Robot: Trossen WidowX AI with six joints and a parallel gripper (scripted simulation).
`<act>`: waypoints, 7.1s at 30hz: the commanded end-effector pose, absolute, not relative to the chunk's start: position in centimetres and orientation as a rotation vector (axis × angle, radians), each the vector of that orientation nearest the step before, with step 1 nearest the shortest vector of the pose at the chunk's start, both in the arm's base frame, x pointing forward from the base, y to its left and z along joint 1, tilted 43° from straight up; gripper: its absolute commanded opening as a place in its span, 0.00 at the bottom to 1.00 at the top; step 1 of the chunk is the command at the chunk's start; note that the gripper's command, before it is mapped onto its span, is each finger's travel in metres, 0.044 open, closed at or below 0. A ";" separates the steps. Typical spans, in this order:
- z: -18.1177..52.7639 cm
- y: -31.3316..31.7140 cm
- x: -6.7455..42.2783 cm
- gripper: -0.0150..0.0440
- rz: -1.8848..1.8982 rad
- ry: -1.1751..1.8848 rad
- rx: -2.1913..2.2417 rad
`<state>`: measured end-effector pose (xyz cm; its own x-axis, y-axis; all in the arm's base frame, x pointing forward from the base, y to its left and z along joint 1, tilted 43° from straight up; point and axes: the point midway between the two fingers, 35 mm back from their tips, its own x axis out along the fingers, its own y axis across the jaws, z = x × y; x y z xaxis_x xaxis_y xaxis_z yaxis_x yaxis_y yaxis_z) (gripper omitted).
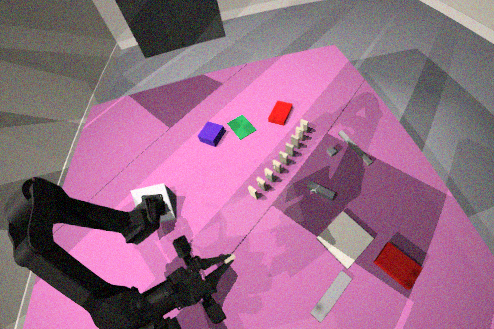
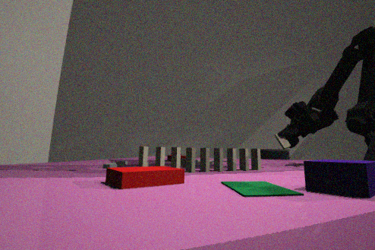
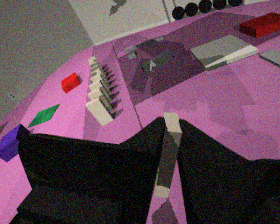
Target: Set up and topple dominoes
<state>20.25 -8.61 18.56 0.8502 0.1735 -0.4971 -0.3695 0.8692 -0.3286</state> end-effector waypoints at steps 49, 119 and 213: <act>19.2 -11.4 19.1 0.30 0.213 0.080 -0.786; 18.7 -5.5 28.4 1.00 0.090 0.809 0.079; 19.2 -9.9 22.5 0.44 -1.210 0.746 0.458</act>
